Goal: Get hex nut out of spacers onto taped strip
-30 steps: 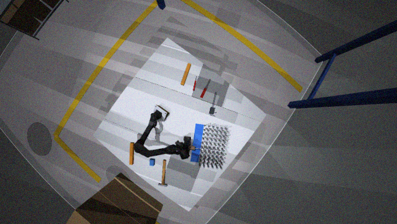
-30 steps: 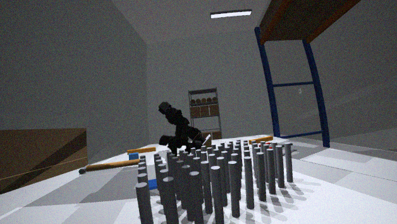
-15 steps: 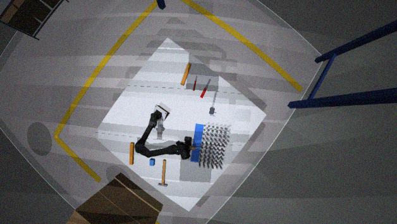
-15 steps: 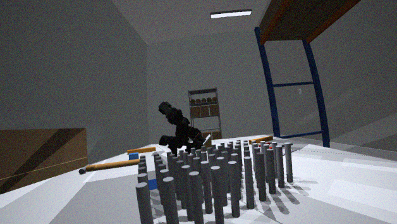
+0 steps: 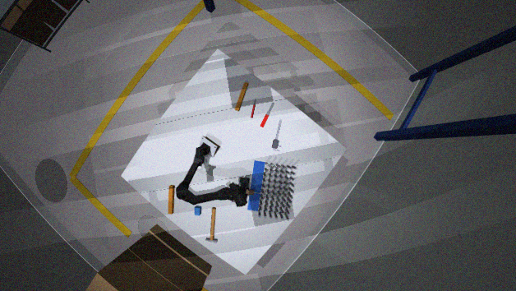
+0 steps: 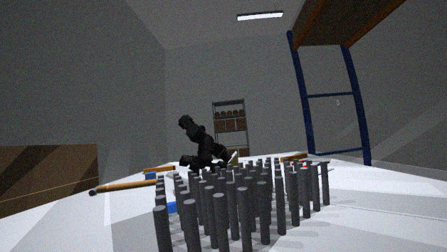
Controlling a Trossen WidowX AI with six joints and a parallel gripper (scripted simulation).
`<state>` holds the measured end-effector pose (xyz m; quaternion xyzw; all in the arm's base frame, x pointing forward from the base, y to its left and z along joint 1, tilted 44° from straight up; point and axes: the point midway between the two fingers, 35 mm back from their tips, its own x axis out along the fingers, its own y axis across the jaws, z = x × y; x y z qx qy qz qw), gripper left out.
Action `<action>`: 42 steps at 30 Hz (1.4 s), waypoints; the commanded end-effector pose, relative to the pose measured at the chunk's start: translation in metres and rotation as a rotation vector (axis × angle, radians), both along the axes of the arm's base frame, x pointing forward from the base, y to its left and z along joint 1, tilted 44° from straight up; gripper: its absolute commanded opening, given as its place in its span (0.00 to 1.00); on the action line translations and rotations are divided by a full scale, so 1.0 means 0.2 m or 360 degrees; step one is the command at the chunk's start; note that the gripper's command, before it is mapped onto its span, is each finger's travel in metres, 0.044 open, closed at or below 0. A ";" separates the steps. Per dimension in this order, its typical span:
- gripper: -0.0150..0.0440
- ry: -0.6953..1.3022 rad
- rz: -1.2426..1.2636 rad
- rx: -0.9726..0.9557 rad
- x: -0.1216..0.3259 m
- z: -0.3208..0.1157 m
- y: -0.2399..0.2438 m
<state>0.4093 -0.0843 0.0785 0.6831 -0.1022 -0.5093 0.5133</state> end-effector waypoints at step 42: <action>0.25 0.0009 0.0010 0.0004 -0.09 -0.01 -0.04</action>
